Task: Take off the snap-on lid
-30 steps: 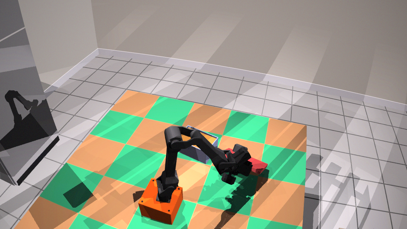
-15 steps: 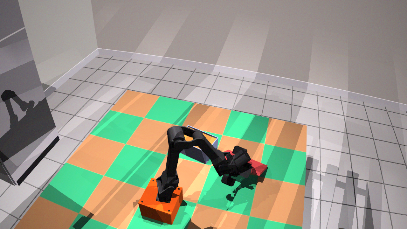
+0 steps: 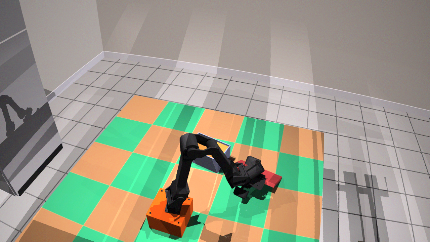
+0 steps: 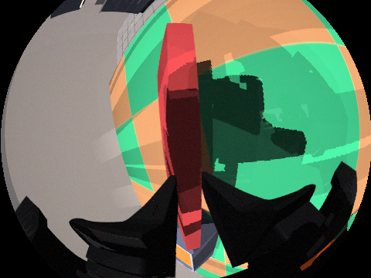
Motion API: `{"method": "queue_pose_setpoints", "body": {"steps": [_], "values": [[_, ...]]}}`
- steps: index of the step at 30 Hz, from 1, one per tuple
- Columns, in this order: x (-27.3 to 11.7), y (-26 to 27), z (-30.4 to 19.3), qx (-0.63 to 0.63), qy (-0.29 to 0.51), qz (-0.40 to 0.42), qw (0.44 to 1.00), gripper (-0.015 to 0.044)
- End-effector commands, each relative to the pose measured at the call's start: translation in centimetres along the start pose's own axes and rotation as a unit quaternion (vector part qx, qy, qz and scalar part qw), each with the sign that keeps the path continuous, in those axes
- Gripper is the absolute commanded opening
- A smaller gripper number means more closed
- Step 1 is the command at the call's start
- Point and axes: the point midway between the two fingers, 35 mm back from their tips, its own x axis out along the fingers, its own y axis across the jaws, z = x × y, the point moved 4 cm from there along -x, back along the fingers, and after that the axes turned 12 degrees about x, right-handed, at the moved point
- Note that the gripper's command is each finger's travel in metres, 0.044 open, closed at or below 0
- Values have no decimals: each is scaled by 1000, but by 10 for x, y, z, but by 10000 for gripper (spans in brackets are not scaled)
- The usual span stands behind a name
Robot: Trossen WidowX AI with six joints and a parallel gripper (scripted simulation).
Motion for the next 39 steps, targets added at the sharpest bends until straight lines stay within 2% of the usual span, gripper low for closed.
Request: {"method": "queue_pose_setpoints", "body": {"steps": [1,39], "values": [[2,-2,0,-2,3,2,1000,0],[22,-26,4,-2,3,2,1000,0]]}}
